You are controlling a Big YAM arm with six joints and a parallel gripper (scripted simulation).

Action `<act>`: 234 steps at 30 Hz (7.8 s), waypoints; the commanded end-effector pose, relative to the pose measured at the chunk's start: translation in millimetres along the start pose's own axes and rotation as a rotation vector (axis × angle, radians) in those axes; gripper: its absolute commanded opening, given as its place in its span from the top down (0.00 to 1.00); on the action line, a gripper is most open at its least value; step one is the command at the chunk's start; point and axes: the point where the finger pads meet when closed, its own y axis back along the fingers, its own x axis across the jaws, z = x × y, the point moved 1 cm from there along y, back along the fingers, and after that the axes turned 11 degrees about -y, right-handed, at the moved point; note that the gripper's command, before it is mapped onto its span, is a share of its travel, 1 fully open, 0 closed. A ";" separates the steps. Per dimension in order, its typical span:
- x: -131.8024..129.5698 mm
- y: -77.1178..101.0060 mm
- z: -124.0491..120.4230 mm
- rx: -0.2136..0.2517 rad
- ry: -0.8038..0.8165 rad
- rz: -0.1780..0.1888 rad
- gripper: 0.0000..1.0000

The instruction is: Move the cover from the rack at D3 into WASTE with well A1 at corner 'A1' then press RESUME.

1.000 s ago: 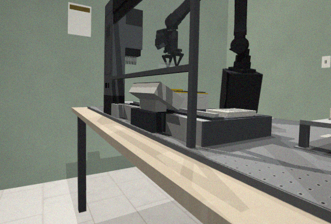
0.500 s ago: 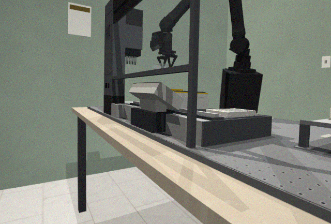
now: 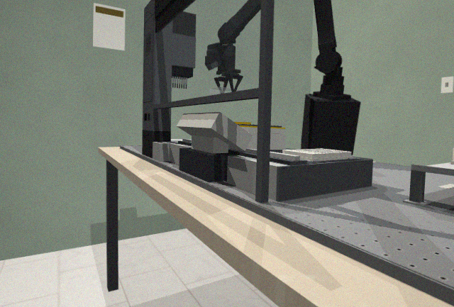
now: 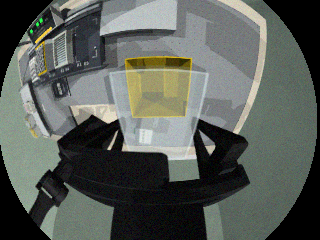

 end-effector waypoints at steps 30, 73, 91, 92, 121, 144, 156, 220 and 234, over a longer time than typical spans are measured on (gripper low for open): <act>-11.4 11.8 7.6 -0.018 0.015 -0.021 1.00; 0.0 -52.2 2.3 0.005 0.010 0.009 1.00; -0.5 -78.5 0.9 0.003 0.005 0.009 1.00; -0.5 -80.2 0.9 0.003 0.005 0.009 1.00; 0.2 -123.2 -0.3 0.004 0.004 0.009 1.00; -10.3 -117.0 12.4 -0.014 0.011 -0.011 1.00; -15.3 -113.8 18.8 -0.023 0.015 -0.021 1.00; -14.0 -125.6 17.9 -0.018 0.015 -0.016 1.00; -3.9 -132.9 5.4 -0.001 0.006 0.004 1.00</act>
